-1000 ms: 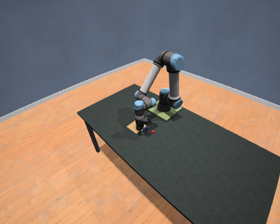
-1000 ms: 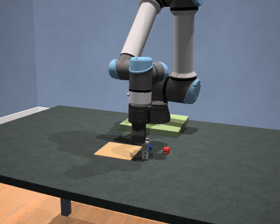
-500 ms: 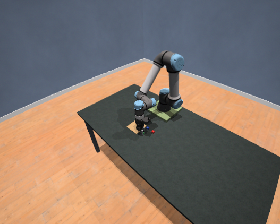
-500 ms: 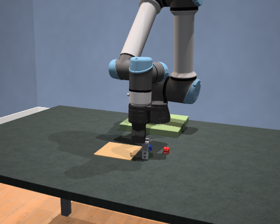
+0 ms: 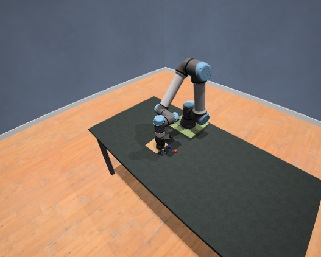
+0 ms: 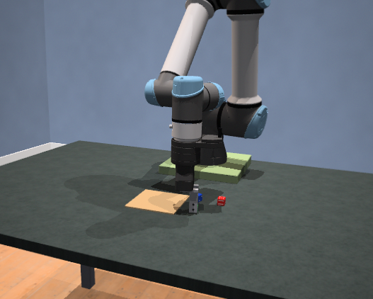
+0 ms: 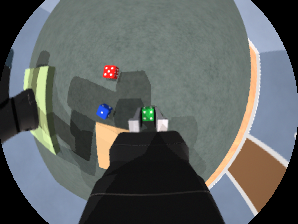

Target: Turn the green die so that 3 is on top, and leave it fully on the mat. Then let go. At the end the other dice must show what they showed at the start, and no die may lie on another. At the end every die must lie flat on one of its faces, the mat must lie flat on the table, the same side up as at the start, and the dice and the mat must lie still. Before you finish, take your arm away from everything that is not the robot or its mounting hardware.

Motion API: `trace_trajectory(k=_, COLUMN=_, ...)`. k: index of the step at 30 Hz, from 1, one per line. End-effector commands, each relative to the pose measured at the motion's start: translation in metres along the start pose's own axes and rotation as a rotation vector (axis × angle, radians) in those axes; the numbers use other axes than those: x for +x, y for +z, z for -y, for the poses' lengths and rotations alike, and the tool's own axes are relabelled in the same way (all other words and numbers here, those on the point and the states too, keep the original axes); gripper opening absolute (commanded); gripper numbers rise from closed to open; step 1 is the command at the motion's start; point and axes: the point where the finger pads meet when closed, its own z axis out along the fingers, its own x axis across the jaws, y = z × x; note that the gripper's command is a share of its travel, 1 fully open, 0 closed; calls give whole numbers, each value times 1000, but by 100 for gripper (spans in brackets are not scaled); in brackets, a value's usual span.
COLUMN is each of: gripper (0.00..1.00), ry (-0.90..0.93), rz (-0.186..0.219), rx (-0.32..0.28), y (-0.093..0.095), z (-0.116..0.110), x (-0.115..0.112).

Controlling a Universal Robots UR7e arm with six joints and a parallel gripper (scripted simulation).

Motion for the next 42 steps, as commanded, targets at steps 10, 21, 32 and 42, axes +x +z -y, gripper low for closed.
trace_trajectory(k=10, gripper=40, ry=0, rz=-1, rx=-1, y=-24, z=0, x=0)
trace_trajectory(k=21, gripper=40, ry=0, rz=-1, rx=-1, y=-78, z=0, x=0)
trace_trajectory(k=32, gripper=40, ry=0, rz=-1, rx=-1, y=-100, z=0, x=0)
trace_trajectory(k=42, gripper=40, ry=-1, rz=-1, rx=-1, y=-100, z=0, x=0)
